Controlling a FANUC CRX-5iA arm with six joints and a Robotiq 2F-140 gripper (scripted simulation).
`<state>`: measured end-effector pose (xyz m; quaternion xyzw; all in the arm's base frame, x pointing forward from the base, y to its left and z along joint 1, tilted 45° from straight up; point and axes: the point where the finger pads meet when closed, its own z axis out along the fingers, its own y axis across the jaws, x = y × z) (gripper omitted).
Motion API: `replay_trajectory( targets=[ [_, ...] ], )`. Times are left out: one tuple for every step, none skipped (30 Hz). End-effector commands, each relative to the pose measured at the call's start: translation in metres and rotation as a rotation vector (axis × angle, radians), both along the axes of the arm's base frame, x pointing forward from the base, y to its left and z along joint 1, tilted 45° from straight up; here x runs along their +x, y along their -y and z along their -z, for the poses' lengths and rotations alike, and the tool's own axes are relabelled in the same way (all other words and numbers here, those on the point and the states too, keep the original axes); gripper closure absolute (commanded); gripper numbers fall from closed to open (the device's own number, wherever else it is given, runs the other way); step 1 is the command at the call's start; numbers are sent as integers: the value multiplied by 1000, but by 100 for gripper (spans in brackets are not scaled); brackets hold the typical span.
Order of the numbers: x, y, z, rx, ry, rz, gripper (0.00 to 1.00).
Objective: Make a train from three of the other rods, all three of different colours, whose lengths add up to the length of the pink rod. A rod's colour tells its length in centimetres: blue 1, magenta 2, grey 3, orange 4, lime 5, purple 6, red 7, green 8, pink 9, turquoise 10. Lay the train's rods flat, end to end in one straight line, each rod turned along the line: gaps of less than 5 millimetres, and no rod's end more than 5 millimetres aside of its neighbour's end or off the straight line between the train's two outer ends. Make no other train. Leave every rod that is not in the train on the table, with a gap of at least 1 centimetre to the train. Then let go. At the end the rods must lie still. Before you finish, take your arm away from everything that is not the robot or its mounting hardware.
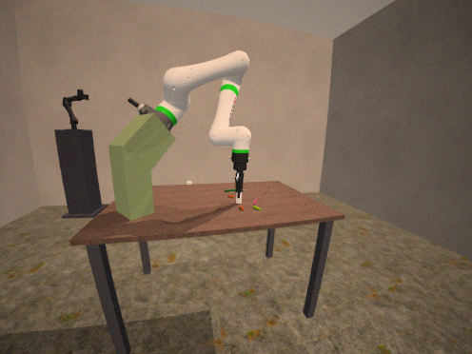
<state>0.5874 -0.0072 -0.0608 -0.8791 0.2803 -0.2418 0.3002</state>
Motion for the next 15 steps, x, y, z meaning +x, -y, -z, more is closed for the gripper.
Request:
replay_trajectory(
  targets=[
    [0,0,0,0,0,0,97],
    [0,0,0,0,0,0,97],
    [0,0,0,0,0,0,97],
    [0,0,0,0,0,0,97],
    [0,0,0,0,0,0,97],
    [0,0,0,0,0,0,97],
    [0,0,0,0,0,0,95],
    [0,0,0,0,0,0,95],
    [0,0,0,0,0,0,95],
    [0,0,0,0,0,0,92],
    [0,0,0,0,0,0,92],
    [0,0,0,0,0,0,92],
    [0,0,0,0,0,0,90],
    [0,0,0,0,0,0,90],
    [0,0,0,0,0,0,90]
  ],
)
